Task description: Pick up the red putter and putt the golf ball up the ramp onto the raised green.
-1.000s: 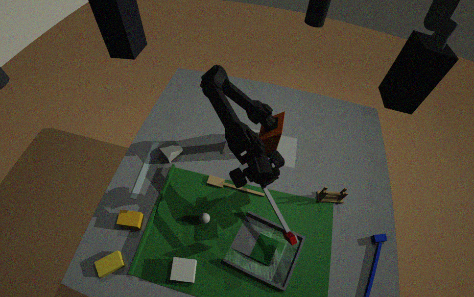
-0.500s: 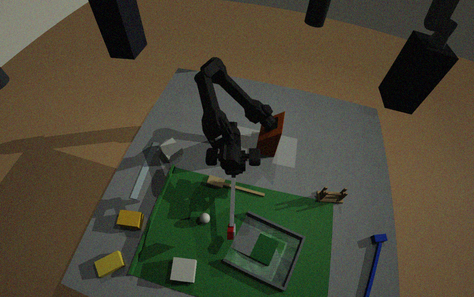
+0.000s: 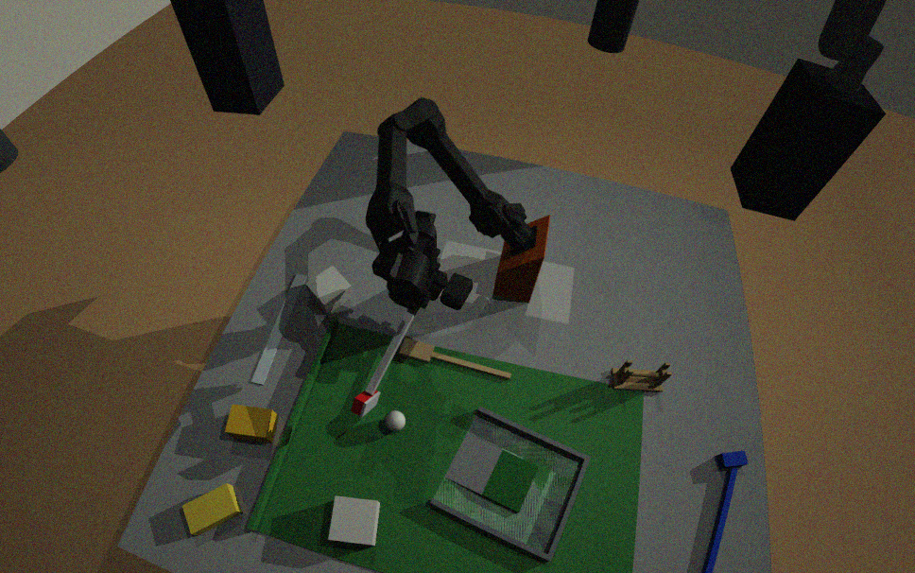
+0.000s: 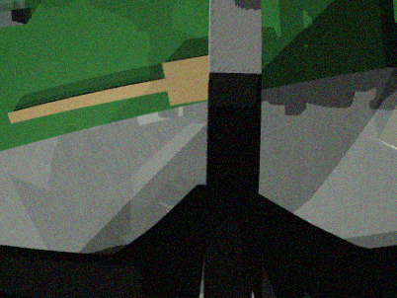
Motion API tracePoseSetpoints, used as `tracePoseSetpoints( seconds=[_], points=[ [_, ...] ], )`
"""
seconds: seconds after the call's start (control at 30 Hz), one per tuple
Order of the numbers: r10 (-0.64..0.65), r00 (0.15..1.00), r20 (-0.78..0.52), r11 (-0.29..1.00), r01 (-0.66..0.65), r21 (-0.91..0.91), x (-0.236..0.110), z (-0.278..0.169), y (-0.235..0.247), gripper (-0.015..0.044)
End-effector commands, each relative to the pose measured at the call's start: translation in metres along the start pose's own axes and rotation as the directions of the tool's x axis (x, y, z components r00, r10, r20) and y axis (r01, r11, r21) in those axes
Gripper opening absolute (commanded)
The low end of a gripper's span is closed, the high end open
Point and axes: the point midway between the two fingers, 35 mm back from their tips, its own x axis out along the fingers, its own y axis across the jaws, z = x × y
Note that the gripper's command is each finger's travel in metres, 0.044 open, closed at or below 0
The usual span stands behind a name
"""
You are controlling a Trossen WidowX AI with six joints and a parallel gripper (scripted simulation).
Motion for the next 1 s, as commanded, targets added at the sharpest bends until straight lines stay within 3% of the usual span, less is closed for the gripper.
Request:
tracePoseSetpoints(
  seconds=[0.0, 0.37, 0.97],
  points=[
    [-0.006, 1.000, 0.006, 1.000, 0.006, 0.021, -0.001, -0.002, -0.003, 0.0000],
    [-0.008, 1.000, 0.007, 1.000, 0.008, 0.022, 0.036, -0.001, -0.004, 0.0000],
    [-0.009, 1.000, 0.007, 1.000, 0.009, 0.023, 0.061, -0.001, -0.005, 0.0000]
  ],
)
